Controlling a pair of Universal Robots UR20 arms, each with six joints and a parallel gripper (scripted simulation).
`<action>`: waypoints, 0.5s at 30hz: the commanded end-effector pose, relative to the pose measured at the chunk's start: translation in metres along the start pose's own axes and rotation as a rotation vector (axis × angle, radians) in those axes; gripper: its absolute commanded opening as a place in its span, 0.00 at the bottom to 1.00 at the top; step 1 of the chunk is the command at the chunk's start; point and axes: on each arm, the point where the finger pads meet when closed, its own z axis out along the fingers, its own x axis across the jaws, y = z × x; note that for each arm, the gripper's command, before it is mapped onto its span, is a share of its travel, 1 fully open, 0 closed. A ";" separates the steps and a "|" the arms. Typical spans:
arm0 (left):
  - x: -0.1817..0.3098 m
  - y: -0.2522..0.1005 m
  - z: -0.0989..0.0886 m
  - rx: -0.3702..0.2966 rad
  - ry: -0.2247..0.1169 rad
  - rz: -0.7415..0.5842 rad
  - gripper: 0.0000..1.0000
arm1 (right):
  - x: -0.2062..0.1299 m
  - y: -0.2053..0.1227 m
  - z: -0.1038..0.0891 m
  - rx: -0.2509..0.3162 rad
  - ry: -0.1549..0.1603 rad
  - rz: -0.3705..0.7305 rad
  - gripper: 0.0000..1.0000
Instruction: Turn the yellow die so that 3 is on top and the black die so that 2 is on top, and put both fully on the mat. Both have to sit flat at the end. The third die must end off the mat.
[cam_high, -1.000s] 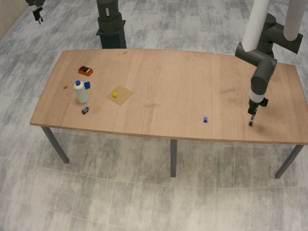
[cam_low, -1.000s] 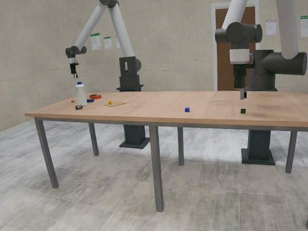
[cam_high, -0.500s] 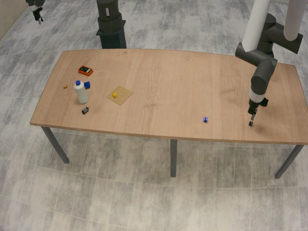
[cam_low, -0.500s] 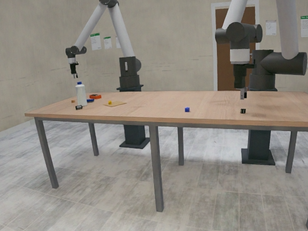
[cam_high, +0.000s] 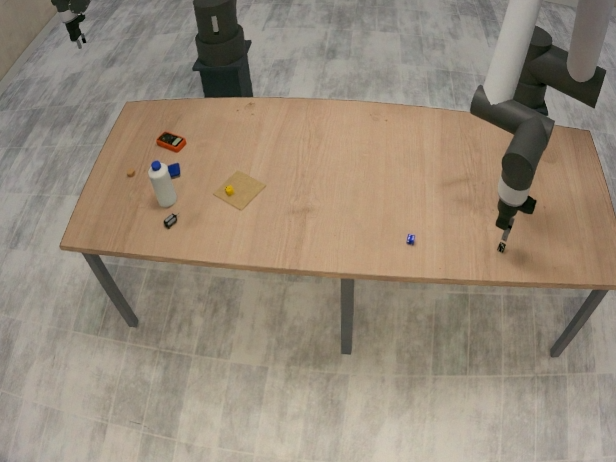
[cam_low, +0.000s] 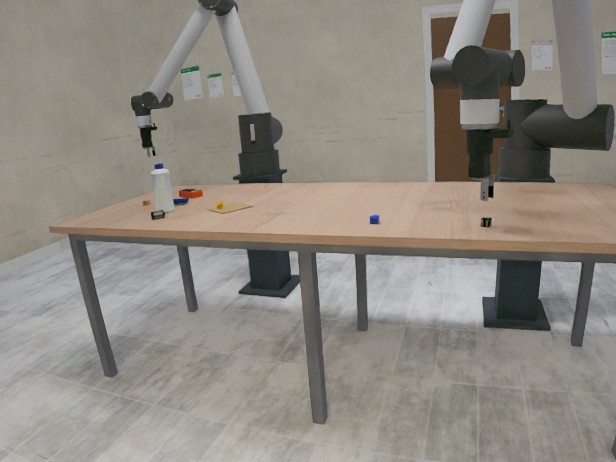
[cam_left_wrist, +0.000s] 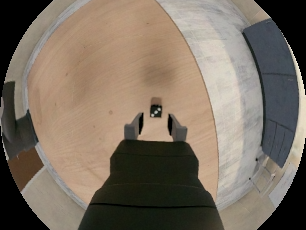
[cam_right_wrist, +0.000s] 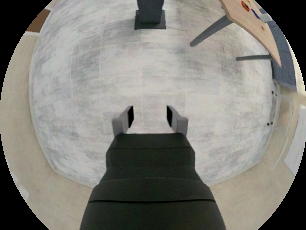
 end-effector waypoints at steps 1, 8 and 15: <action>0.001 0.000 0.002 0.000 0.001 0.000 0.79 | 0.000 0.001 -0.001 -0.001 0.000 0.000 1.00; 0.001 0.000 0.011 0.000 0.001 0.000 0.79 | 0.000 0.001 -0.001 -0.001 0.000 0.000 1.00; 0.001 0.000 0.021 0.000 0.001 0.000 0.79 | 0.000 0.001 -0.001 -0.001 0.000 0.000 1.00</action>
